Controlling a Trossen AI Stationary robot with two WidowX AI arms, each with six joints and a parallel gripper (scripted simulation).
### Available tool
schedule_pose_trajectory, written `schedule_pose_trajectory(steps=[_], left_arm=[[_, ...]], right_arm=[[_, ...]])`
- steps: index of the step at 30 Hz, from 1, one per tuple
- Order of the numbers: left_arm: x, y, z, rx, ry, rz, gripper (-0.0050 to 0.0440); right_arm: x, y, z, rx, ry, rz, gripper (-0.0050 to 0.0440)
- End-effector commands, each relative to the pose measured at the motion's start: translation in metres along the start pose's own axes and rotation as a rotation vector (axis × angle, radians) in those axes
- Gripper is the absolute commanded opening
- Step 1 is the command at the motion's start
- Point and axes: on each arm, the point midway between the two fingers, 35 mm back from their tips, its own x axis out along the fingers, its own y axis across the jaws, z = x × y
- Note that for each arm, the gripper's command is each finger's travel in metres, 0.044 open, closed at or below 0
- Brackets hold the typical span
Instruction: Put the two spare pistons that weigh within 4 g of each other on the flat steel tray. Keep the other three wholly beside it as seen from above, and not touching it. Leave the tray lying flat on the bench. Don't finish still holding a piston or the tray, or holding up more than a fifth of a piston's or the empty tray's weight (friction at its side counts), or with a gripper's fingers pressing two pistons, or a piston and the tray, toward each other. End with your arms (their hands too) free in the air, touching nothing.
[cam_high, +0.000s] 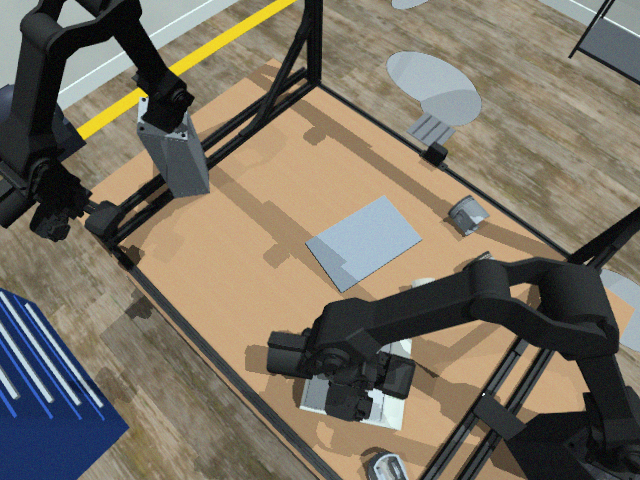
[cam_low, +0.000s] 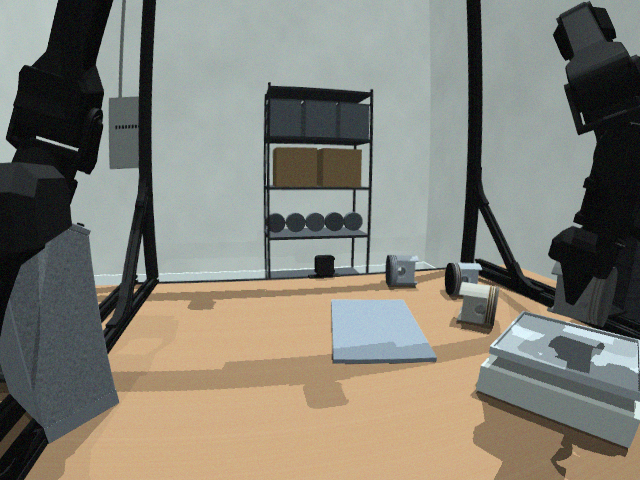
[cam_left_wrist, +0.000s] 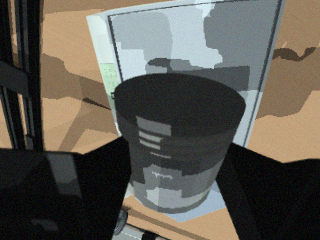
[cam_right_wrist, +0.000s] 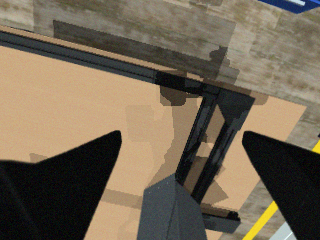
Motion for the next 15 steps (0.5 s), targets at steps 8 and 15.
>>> schedule_pose_trajectory(steps=[8,15], left_arm=[[-0.023,-0.002,-0.005,0.011,-0.002,-0.024,0.0158],[-0.034,0.0,-0.008,0.012,-0.002,-0.027,0.0158]], right_arm=[[0.0,0.0,0.0,0.0,0.001,0.001,0.044],[0.0,0.0,0.0,0.0,0.001,0.001,0.044]])
